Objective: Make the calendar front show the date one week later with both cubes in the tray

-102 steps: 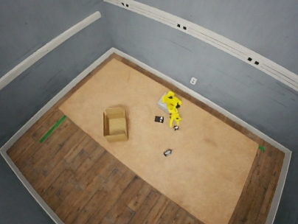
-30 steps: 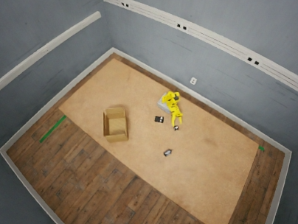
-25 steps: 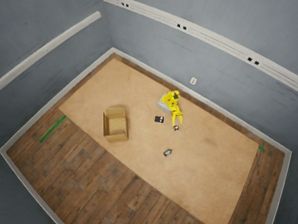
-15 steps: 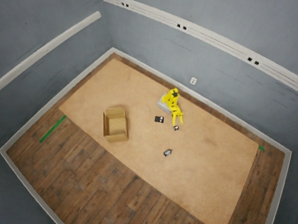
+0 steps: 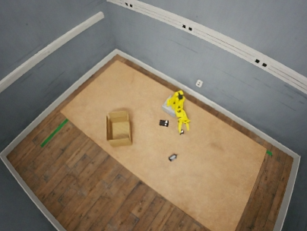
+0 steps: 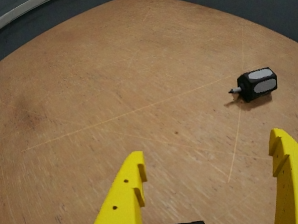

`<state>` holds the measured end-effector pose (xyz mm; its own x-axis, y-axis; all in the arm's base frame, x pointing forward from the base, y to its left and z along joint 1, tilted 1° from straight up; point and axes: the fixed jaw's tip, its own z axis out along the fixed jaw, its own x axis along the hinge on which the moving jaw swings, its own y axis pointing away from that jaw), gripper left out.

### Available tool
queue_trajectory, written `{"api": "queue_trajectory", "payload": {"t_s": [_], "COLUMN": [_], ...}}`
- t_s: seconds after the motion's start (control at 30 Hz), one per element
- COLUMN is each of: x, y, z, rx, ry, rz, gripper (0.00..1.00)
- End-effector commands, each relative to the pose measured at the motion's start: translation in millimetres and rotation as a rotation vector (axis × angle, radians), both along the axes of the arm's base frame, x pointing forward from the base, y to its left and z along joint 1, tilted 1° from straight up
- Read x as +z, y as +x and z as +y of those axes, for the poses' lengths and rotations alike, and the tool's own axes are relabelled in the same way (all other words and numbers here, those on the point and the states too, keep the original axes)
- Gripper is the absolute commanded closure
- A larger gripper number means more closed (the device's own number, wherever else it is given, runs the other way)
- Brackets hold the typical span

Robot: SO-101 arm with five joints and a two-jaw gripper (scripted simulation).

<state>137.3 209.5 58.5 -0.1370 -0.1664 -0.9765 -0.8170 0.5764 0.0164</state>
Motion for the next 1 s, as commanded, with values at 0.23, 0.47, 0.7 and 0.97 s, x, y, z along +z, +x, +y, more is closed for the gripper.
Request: {"api": "queue_trajectory", "payload": {"t_s": [0.23, 0.47, 0.7, 0.97], "x": [-10.9, -10.1, -6.2, -1.7], "y": [15.7, 18.2, 17.9, 17.3], "z": [25.8, 31.3, 31.5, 31.0], "rx": [-0.004, -0.007, -0.012, -0.016], "ry": [-0.155, -0.217, -0.247, -0.281], "rz": [0.148, 0.204, 0.233, 0.266], "gripper": [0.65, 0.65, 0.65, 0.65]}}
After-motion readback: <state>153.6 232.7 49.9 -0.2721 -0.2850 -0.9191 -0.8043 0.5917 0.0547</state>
